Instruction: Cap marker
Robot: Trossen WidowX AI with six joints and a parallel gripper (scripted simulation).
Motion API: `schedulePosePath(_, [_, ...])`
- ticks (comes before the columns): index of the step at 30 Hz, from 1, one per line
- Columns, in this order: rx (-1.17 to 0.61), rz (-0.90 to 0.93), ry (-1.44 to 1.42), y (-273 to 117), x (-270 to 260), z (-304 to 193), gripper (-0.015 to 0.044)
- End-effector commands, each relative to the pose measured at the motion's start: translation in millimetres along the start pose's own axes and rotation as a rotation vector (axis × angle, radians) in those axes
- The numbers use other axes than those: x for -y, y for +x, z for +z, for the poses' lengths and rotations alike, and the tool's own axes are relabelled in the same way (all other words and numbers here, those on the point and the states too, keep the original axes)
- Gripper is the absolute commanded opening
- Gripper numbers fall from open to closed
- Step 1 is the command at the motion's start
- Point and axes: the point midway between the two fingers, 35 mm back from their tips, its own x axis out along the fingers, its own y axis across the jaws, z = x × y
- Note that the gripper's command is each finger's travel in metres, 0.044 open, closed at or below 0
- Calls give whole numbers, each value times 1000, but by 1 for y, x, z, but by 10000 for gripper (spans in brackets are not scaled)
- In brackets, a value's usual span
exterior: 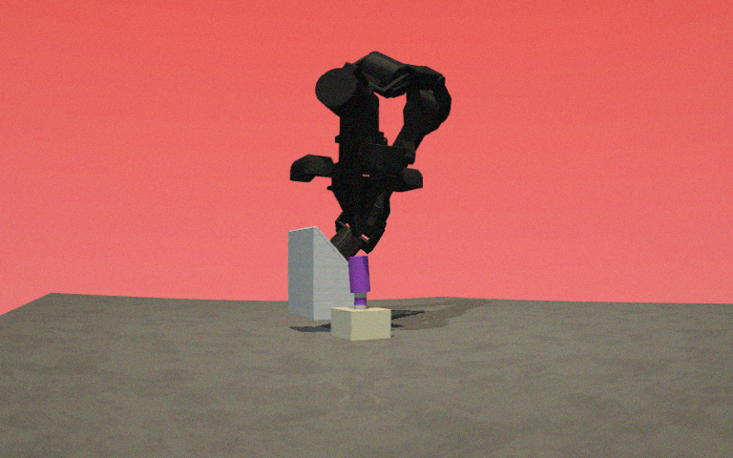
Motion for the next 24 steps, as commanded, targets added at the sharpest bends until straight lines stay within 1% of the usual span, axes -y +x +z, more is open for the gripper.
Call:
schedulePosePath(1, [-3,7,7,8,-1,-1,0])
schedulePosePath(21, [-2,8,7,37,-2,-1,0])
schedulePosePath(24, [3,0,2,30,0,0,0])
